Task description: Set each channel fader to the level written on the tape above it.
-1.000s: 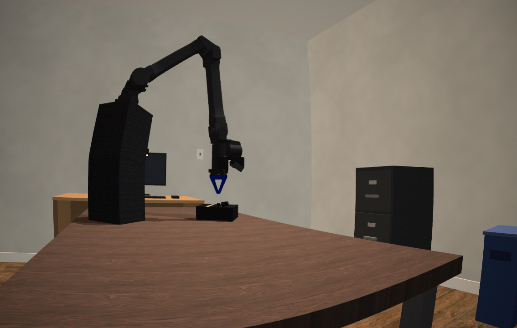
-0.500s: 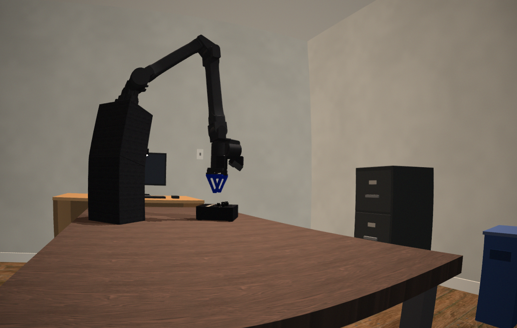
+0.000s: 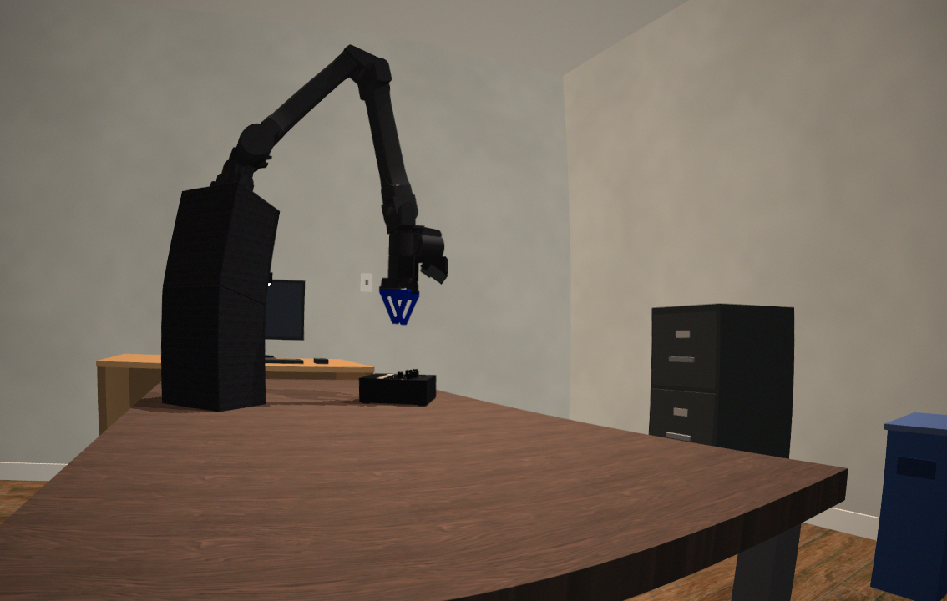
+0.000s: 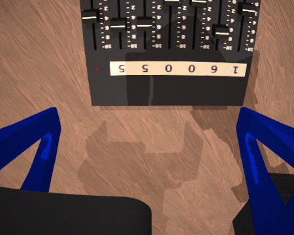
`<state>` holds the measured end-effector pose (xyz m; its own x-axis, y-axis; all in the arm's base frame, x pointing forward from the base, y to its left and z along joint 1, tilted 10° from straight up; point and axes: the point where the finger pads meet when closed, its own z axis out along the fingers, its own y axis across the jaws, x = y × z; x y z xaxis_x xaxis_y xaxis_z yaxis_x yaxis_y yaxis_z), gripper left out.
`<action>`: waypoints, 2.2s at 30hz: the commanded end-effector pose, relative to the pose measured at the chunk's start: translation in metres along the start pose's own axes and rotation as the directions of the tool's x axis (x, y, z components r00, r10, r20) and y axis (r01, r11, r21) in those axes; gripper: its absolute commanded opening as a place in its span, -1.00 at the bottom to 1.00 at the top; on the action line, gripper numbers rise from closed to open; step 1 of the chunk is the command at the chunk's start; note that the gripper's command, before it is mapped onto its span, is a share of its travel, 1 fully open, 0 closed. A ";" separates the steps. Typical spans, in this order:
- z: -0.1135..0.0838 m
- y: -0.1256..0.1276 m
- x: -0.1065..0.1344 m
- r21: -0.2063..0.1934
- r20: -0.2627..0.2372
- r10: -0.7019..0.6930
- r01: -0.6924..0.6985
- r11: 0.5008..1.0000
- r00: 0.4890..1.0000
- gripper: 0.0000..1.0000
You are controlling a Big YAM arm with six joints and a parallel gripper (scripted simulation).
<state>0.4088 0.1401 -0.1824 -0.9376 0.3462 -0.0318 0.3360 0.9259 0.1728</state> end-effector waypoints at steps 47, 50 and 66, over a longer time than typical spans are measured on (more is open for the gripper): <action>-0.019 0.001 -0.003 -0.003 0.002 -0.005 0.005 1.000 1.000 1.00; -0.019 0.001 -0.003 -0.003 0.002 -0.005 0.005 1.000 1.000 1.00; -0.019 0.001 -0.003 -0.003 0.002 -0.005 0.005 1.000 1.000 1.00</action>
<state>0.4093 0.1393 -0.1609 -0.9384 0.3435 -0.0365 0.3323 0.9265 0.1767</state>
